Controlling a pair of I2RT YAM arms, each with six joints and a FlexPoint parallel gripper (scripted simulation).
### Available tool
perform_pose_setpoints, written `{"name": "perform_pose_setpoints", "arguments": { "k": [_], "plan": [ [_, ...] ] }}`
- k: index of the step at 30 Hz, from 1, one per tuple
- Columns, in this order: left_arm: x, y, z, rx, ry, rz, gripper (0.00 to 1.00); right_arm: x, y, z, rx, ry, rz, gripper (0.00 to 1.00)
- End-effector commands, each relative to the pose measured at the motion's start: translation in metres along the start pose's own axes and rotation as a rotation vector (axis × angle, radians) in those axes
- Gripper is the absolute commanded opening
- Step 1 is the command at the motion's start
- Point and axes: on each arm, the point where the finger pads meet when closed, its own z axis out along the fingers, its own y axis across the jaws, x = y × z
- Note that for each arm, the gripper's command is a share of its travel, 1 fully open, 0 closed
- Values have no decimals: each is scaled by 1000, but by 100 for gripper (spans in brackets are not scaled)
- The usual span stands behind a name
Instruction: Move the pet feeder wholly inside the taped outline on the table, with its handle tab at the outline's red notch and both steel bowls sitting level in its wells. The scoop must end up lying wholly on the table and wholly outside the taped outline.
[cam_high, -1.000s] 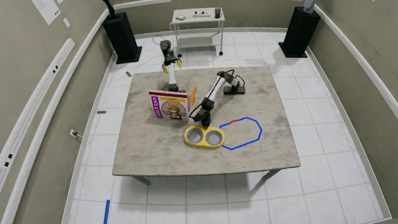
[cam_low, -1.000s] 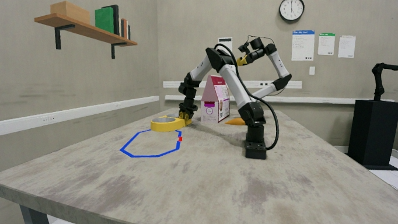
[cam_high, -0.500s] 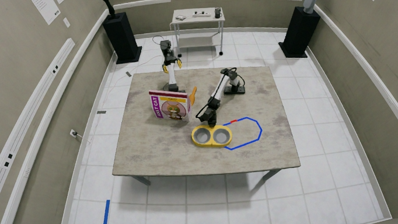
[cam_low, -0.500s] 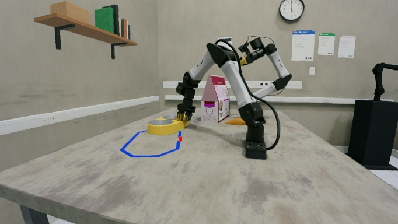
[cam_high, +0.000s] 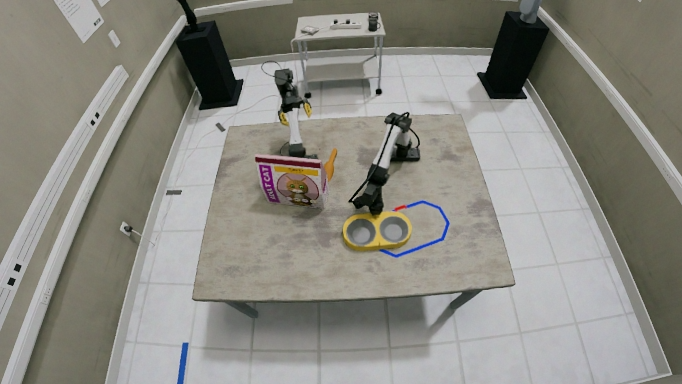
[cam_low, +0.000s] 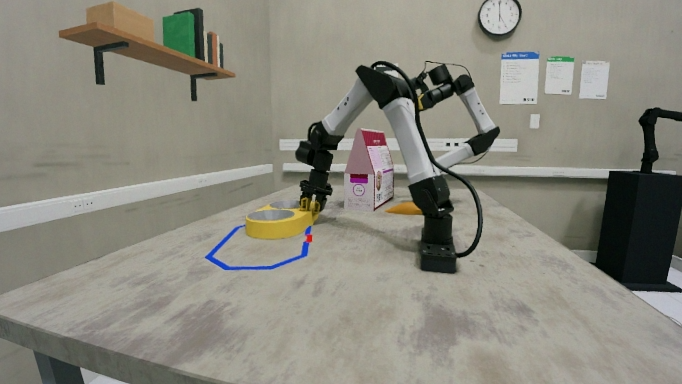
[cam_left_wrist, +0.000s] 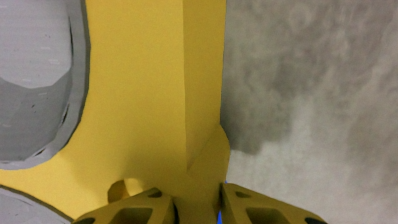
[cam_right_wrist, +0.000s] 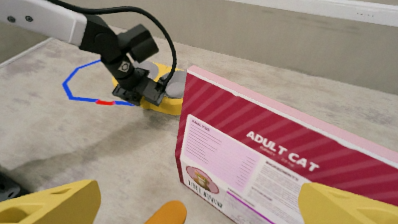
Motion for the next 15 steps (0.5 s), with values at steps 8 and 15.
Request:
{"name": "perform_pose_setpoints", "arguments": {
  "k": [8, 15],
  "plan": [
    [36, 10, -14, -59, 1, -90, 9, -4, 3, -7, -3, -23, -15, 100],
    [61, 8, -14, -60, 13, -127, 9, -4, 3, -7, -3, -23, -15, 100]
  ]
}}
